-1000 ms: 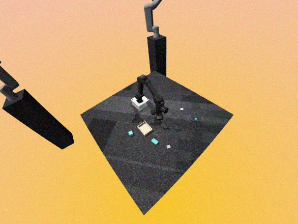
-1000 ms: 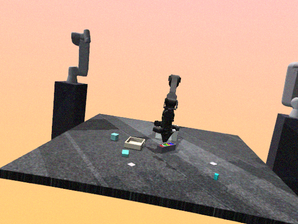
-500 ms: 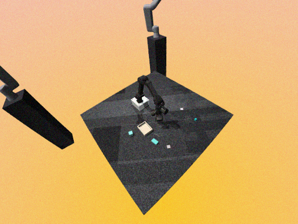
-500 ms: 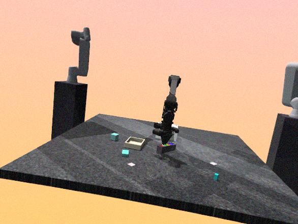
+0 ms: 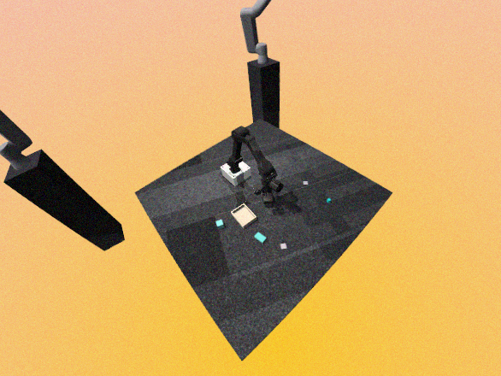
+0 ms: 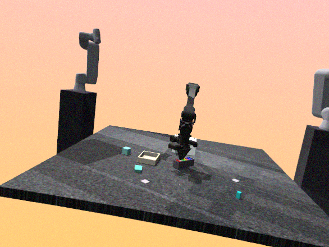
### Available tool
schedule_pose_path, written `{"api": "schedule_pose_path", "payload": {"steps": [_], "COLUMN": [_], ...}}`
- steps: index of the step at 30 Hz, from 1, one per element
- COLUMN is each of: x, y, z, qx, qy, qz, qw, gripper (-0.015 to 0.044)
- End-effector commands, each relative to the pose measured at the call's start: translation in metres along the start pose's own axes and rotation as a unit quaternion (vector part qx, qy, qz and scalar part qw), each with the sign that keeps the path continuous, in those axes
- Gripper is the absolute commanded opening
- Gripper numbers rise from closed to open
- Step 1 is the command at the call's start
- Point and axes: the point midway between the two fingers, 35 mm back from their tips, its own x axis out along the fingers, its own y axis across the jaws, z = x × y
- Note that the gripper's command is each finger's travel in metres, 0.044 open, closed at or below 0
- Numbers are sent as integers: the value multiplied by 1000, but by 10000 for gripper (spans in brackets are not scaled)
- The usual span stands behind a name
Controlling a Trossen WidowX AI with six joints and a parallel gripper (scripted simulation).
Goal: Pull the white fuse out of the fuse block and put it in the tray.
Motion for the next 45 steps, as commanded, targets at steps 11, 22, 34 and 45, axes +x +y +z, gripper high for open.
{"api": "schedule_pose_path", "payload": {"steps": [11, 22, 34, 45], "x": [8, 8, 3, -2], "y": [0, 0, 0, 0], "z": [0, 0, 0, 0], "qx": [0, 0, 0, 1], "qy": [0, 0, 0, -1], "qz": [0, 0, 0, 0], "qw": [1000, 1000, 1000, 1000], "gripper": [65, 0, 0, 0]}}
